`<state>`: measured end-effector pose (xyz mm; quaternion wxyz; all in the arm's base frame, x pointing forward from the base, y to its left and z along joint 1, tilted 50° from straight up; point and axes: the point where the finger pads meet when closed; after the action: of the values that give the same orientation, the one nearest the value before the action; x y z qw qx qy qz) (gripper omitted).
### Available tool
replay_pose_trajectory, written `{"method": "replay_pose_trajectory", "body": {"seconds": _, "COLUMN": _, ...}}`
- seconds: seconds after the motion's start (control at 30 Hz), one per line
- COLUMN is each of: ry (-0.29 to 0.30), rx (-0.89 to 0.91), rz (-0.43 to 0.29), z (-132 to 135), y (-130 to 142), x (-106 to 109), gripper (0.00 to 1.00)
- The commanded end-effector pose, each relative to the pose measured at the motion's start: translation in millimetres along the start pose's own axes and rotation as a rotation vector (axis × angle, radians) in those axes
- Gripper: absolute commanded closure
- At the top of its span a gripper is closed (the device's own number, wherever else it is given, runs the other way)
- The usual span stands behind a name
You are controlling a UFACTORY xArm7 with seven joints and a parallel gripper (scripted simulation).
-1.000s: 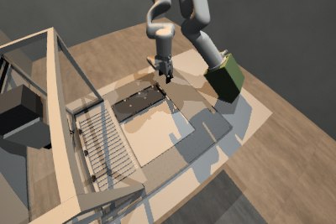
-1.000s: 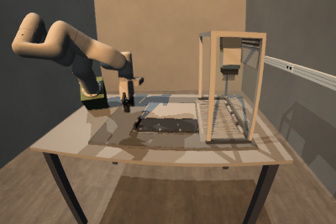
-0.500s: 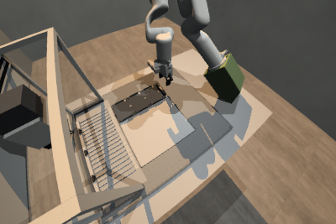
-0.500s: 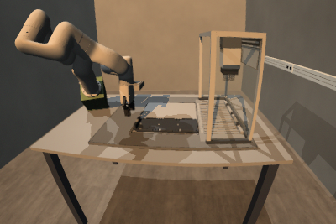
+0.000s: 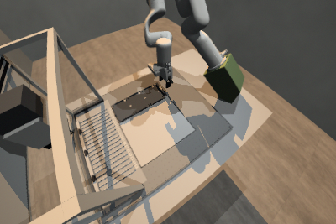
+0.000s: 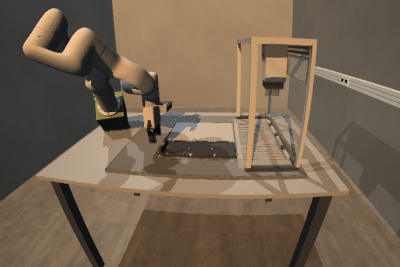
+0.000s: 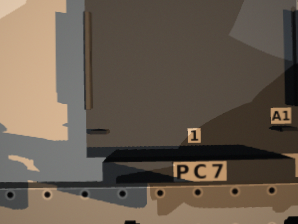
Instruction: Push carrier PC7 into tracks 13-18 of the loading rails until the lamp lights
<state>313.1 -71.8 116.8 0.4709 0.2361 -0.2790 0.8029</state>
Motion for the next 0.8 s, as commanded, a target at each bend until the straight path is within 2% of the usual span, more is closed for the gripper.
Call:
{"method": "replay_pose_trajectory", "body": {"seconds": 0.0, "ry": 0.0, "rx": 0.0, "rz": 0.002, "z": -0.2, "y": -0.9, "x": -6.1, "gripper": 0.18}}
{"method": "replay_pose_trajectory", "body": {"seconds": 0.33, "ry": 0.0, "rx": 0.0, "rz": 0.002, "z": -0.3, "y": -0.9, "x": -22.8, "gripper": 0.18}}
{"method": "replay_pose_trajectory", "body": {"seconds": 0.77, "ry": 0.0, "rx": 0.0, "rz": 0.002, "z": -0.3, "y": -0.9, "x": -26.1, "gripper": 0.18}}
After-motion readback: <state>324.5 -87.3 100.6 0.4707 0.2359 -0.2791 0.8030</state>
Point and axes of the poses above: the point where the finger pads meet when closed, its own x axis back along the fingers, its own z axis across the jaws, y = z × x, and after that the axes turned 7 degrees about x, right-handed
